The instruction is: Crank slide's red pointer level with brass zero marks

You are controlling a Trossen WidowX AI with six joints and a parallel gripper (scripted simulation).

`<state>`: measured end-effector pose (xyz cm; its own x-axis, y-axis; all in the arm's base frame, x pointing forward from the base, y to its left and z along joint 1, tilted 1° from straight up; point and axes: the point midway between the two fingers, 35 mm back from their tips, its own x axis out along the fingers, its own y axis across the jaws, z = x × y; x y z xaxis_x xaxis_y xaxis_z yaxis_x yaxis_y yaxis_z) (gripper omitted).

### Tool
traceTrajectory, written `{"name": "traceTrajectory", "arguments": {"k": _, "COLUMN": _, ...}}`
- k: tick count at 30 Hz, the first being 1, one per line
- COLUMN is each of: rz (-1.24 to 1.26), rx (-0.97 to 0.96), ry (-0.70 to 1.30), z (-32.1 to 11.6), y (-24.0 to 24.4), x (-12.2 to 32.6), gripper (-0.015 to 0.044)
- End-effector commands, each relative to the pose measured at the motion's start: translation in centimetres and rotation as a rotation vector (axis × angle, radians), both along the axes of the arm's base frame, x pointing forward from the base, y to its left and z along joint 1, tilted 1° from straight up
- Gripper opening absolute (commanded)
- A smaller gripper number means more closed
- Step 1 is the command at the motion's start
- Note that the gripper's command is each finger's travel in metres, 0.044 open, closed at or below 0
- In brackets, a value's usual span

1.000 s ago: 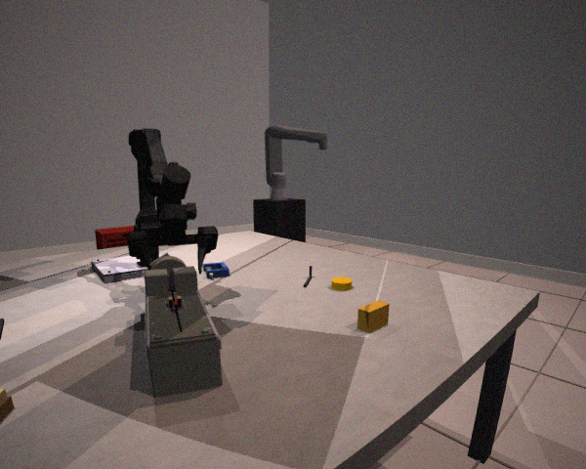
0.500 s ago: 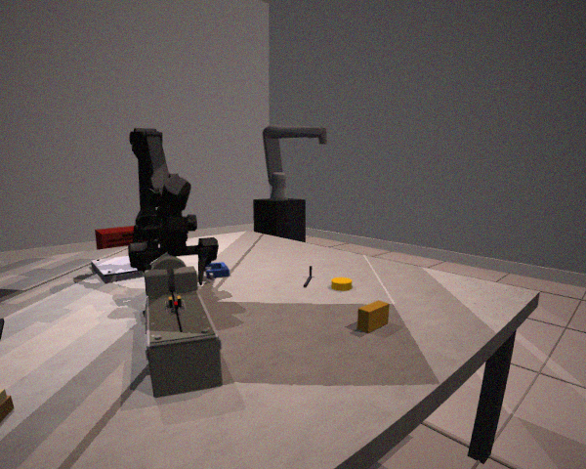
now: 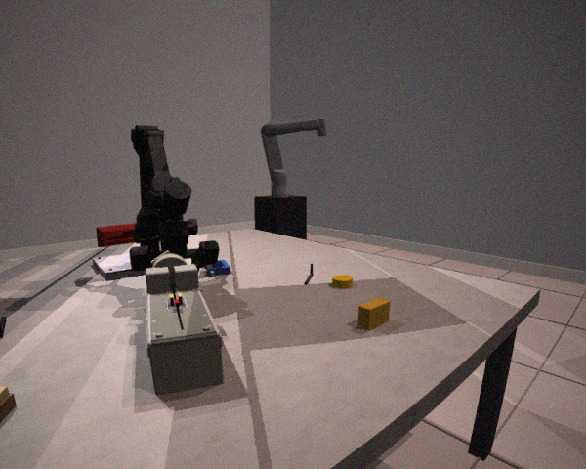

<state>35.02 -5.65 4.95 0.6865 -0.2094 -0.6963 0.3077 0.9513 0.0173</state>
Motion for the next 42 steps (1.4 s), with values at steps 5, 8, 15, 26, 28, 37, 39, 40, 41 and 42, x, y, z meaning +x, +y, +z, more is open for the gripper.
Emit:
{"name": "traceTrajectory", "arguments": {"k": 5, "rz": -0.007, "rx": 0.001, "ry": 0.006, "z": -0.3, "y": -0.1, "x": -0.1, "gripper": 0.0072}}
{"name": "traceTrajectory", "arguments": {"k": 8, "rz": -0.007, "rx": 0.001, "ry": 0.006, "z": -0.3, "y": -0.1, "x": -0.1, "gripper": 0.0}}
{"name": "traceTrajectory", "arguments": {"k": 15, "rz": -0.007, "rx": 0.001, "ry": 0.006, "z": -0.1, "y": 0.0, "x": 0.0, "gripper": 0.0}}
{"name": "traceTrajectory", "arguments": {"k": 26, "rz": -0.007, "rx": 0.001, "ry": 0.006, "z": -0.6, "y": -0.8, "x": -0.3, "gripper": 0.0}}
{"name": "traceTrajectory", "arguments": {"k": 28, "rz": -0.007, "rx": 0.001, "ry": 0.006, "z": -0.7, "y": -0.9, "x": -0.3, "gripper": 0.0}}
{"name": "traceTrajectory", "arguments": {"k": 37, "rz": -0.007, "rx": 0.0, "ry": 0.006, "z": -0.7, "y": -1.1, "x": -0.3, "gripper": 0.0}}
{"name": "traceTrajectory", "arguments": {"k": 39, "rz": -0.007, "rx": 0.0, "ry": 0.006, "z": -0.7, "y": -1.1, "x": -0.4, "gripper": 0.0}}
{"name": "traceTrajectory", "arguments": {"k": 40, "rz": -0.007, "rx": 0.0, "ry": 0.006, "z": -0.7, "y": -1.2, "x": -0.4, "gripper": 0.0}}
{"name": "traceTrajectory", "arguments": {"k": 41, "rz": -0.007, "rx": 0.0, "ry": 0.006, "z": -0.7, "y": -1.2, "x": -0.4, "gripper": 0.0}}
{"name": "traceTrajectory", "arguments": {"k": 42, "rz": -0.007, "rx": 0.0, "ry": 0.006, "z": -0.7, "y": -1.2, "x": -0.4, "gripper": 0.0}}
